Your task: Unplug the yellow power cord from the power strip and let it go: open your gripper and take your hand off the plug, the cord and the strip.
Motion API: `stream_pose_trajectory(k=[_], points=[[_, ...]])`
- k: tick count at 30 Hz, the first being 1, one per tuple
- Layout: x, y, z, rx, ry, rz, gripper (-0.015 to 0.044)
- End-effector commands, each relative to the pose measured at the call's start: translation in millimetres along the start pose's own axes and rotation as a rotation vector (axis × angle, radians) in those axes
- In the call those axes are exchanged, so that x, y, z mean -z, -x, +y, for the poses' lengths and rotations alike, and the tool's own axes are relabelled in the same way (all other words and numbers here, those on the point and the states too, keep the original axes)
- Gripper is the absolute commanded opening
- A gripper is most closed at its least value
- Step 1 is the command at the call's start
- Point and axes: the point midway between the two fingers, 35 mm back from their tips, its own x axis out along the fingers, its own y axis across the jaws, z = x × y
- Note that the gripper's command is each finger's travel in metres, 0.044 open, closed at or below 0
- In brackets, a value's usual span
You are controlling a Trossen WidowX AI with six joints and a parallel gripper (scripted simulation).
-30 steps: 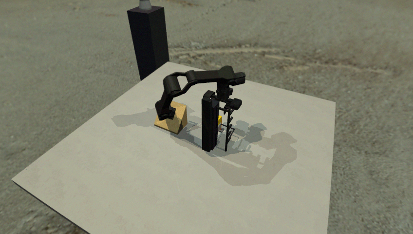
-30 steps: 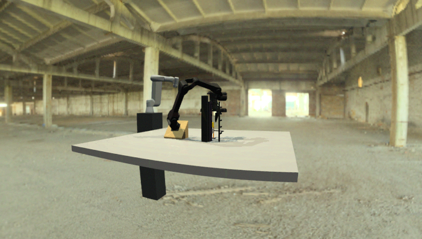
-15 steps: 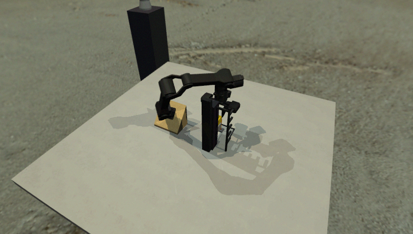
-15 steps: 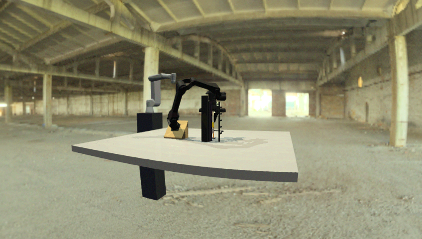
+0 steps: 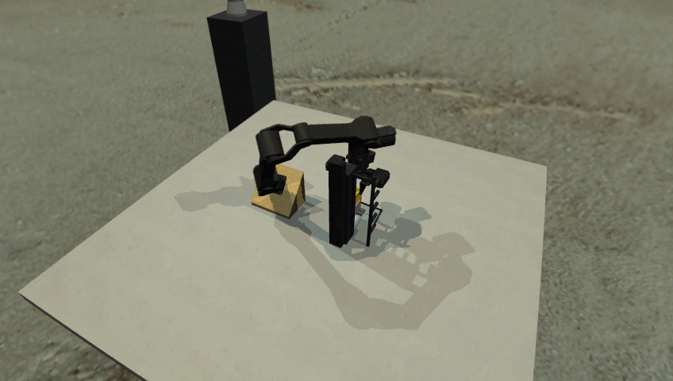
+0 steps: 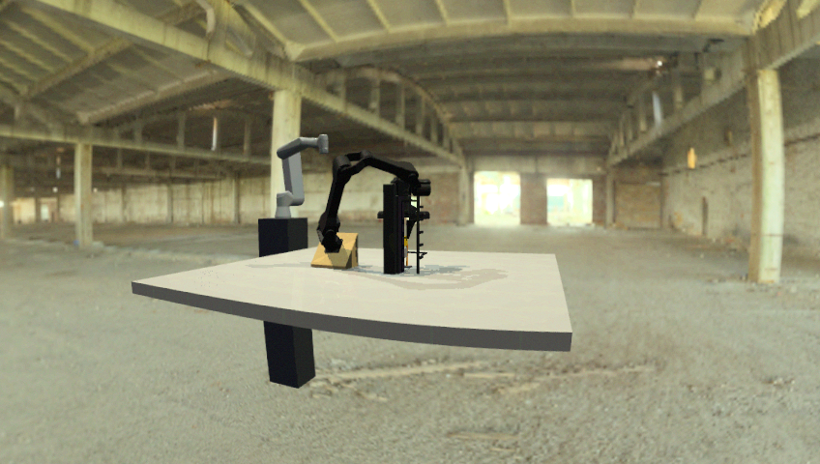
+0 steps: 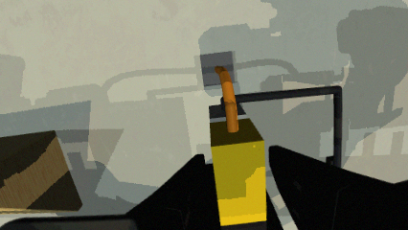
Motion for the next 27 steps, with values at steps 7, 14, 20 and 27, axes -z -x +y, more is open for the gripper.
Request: stream_pose_trajectory(k=[7, 14, 20, 27], points=[[0, -1, 0, -0.001, 0.0, 0.001, 0.0042], [0, -1, 0, -0.001, 0.0, 0.001, 0.0], [-7, -1, -1, 0.0, 0.001, 0.0, 0.0], [-18, 0, -1, 0.001, 0.002, -0.001, 0.0]])
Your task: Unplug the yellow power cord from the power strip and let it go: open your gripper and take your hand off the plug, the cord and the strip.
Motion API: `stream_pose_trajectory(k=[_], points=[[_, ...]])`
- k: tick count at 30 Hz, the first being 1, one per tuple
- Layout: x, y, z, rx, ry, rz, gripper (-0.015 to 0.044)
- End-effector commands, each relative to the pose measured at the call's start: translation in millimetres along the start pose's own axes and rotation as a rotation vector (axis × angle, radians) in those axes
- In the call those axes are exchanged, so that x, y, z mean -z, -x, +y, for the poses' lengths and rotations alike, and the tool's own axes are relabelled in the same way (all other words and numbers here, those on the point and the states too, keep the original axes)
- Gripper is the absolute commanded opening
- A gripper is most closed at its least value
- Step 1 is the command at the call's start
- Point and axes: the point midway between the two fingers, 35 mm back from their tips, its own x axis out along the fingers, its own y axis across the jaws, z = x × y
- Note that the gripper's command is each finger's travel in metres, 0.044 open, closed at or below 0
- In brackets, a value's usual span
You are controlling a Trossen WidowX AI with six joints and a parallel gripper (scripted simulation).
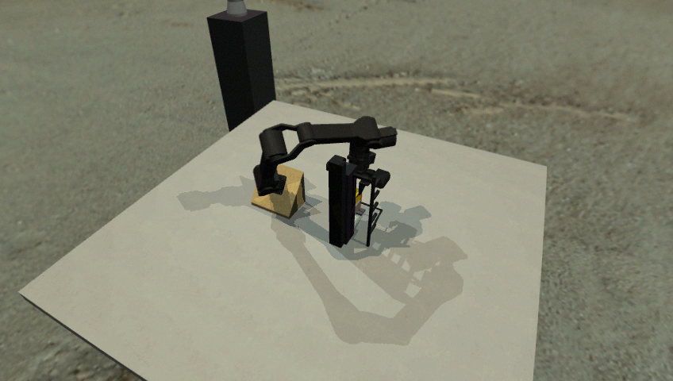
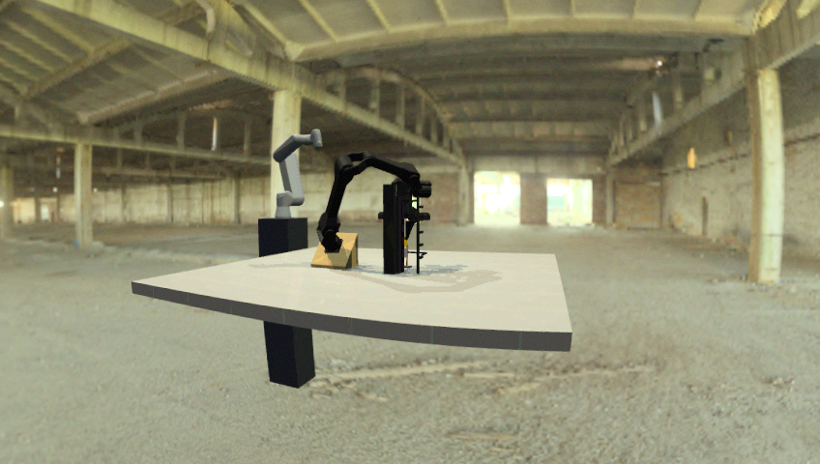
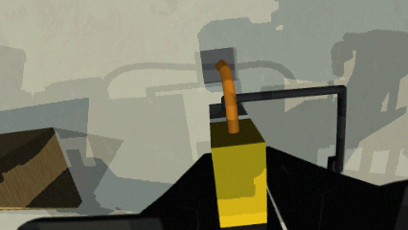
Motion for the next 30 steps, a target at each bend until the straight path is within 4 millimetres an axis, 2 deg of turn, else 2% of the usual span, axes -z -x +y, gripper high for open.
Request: stream_pose_trajectory(k=[1, 24, 25, 30], points=[[-18, 5, -1, 0.01, -0.005, -0.034, 0.0], [-54, 12, 0, 0.012, -0.002, -0.036, 0.0], [-41, 4, -4, -0.007, -0.027, -0.032, 0.0026], [-41, 4, -4, -0.007, -0.027, -0.032, 0.0157]])
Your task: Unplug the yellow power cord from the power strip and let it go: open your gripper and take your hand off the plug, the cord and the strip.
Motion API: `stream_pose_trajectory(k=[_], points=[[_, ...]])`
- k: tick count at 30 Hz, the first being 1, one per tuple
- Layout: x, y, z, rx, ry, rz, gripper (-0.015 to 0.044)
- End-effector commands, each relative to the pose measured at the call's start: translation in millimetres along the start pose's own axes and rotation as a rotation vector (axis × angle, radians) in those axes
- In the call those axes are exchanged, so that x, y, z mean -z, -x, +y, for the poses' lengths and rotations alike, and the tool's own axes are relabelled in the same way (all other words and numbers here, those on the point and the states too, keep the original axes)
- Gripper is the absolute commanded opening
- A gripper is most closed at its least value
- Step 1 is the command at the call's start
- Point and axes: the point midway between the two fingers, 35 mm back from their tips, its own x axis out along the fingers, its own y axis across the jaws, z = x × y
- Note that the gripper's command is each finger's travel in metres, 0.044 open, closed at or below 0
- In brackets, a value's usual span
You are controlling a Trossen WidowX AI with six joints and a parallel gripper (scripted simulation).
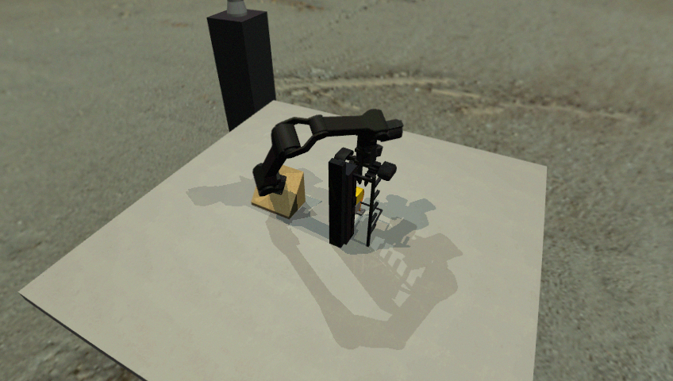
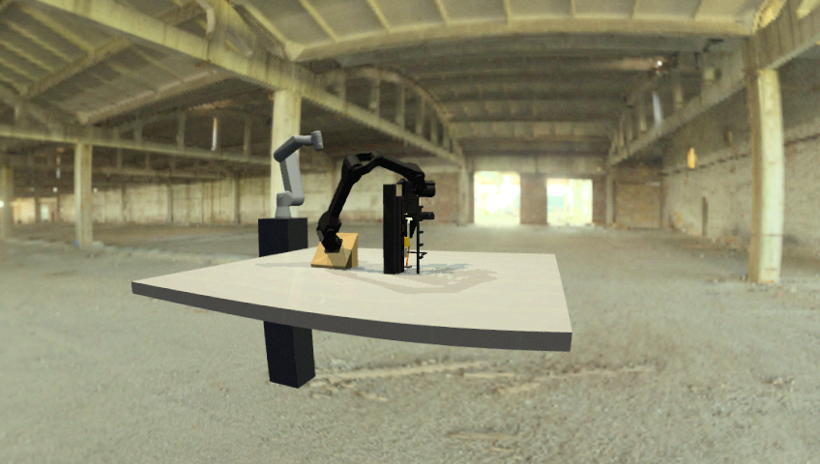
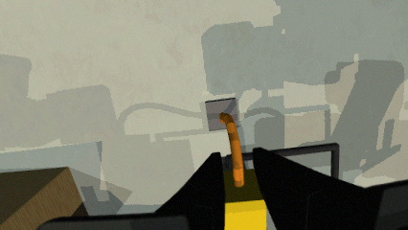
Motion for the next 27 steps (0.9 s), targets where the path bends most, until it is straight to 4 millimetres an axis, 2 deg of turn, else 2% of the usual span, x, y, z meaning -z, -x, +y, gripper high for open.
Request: stream_pose_trajectory(k=[1, 9, 12, 18, 27], points=[[3, -1, -2, 0.001, -0.007, 0.0, 0.016], [3, -1, -2, 0.001, -0.007, 0.0, 0.016], [3, 10, 0, 0.019, 0.017, 0.0, 0.016], [3, 10, 0, 0.021, 0.019, 0.0, 0.016], [15, 11, 0, 0.021, 0.02, 0.0, 0.016]])
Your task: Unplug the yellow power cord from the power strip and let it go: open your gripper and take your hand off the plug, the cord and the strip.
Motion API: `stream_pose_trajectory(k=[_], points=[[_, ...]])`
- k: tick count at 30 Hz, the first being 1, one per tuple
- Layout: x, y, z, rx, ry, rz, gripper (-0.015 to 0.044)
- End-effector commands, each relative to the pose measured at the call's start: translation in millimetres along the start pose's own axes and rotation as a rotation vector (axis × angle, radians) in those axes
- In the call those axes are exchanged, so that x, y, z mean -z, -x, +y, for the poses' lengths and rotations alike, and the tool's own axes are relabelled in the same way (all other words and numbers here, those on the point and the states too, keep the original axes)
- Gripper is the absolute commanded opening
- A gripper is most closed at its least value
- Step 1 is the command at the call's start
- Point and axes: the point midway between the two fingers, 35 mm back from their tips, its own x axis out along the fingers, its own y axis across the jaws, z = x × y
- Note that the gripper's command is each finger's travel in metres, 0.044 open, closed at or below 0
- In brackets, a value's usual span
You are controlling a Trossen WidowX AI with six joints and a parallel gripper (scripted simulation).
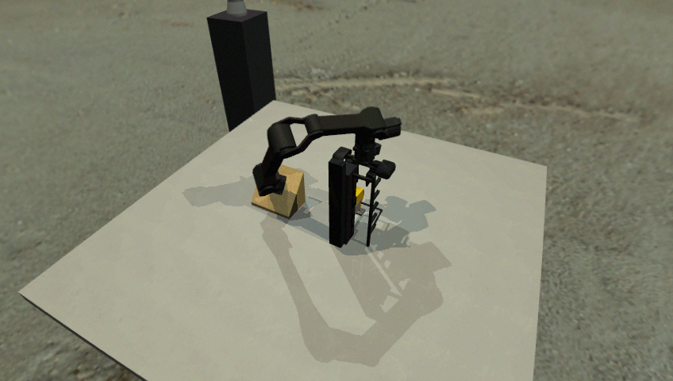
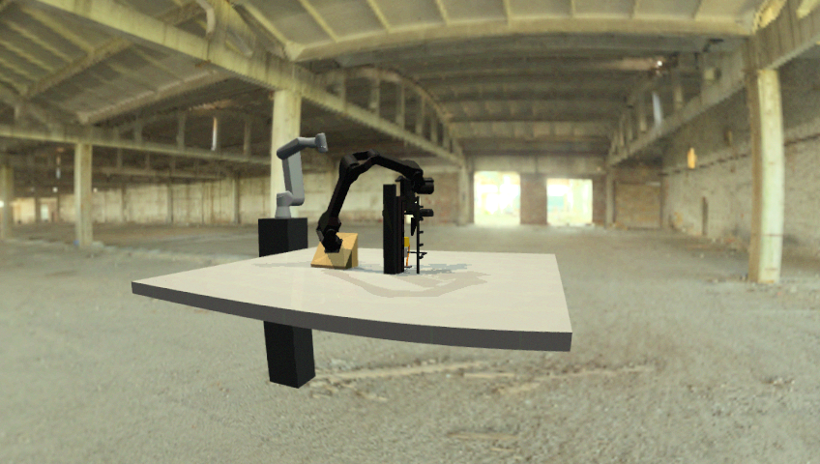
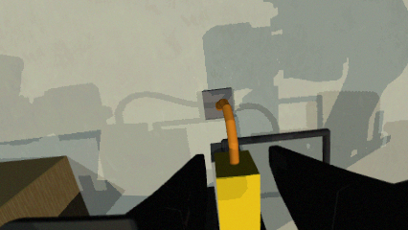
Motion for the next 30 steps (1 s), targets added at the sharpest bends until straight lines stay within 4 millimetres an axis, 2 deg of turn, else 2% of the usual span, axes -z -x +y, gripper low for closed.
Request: stream_pose_trajectory(k=[1, 15, 29, 30], points=[[7, 1, 0, 0.004, 0.006, 0.003, 0.016], [29, 0, 3, 0.003, 0.007, 0.004, 0.016], [31, -12, 3, 0.003, 0.006, 0.005, 0.016], [30, -10, 3, -0.001, 0.0, 0.002, 0.0134]])
